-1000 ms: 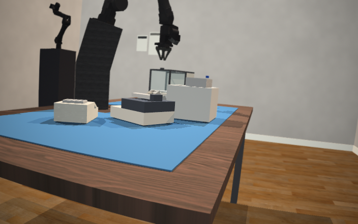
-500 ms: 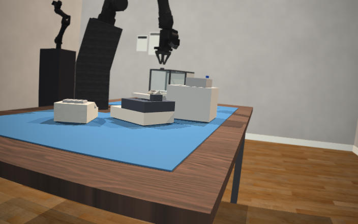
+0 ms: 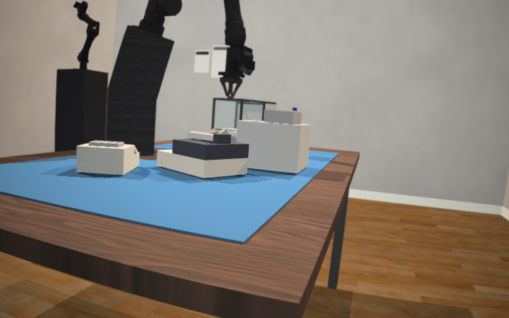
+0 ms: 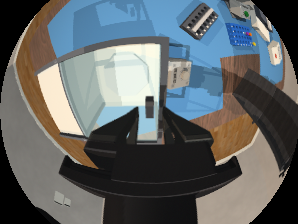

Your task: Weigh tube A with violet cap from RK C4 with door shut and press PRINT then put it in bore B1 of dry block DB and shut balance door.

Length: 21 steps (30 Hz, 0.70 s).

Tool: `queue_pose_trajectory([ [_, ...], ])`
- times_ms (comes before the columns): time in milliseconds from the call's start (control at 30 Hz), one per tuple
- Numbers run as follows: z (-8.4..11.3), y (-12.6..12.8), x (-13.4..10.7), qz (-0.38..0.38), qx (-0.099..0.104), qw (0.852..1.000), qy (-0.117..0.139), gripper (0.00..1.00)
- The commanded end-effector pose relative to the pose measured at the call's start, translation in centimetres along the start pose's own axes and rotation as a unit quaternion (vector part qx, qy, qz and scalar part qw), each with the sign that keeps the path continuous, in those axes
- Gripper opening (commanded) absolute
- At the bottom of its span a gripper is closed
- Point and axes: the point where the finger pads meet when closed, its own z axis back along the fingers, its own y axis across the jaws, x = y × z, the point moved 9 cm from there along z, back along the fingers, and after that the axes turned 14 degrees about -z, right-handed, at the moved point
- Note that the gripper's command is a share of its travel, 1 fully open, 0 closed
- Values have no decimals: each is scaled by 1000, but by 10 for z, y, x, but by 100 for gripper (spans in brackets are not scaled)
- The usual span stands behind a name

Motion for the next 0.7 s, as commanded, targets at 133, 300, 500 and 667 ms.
queue_pose_trajectory([
  [133, 1, 18, -3, 5, 25, 1000, 6, 30],
  [300, -2, 10, -1, 1, 13, 1000, 3, 30],
  [500, -2, 10, -1, 1, 13, 1000, 3, 6],
  [667, -2, 10, -1, 1, 13, 1000, 3, 6],
])
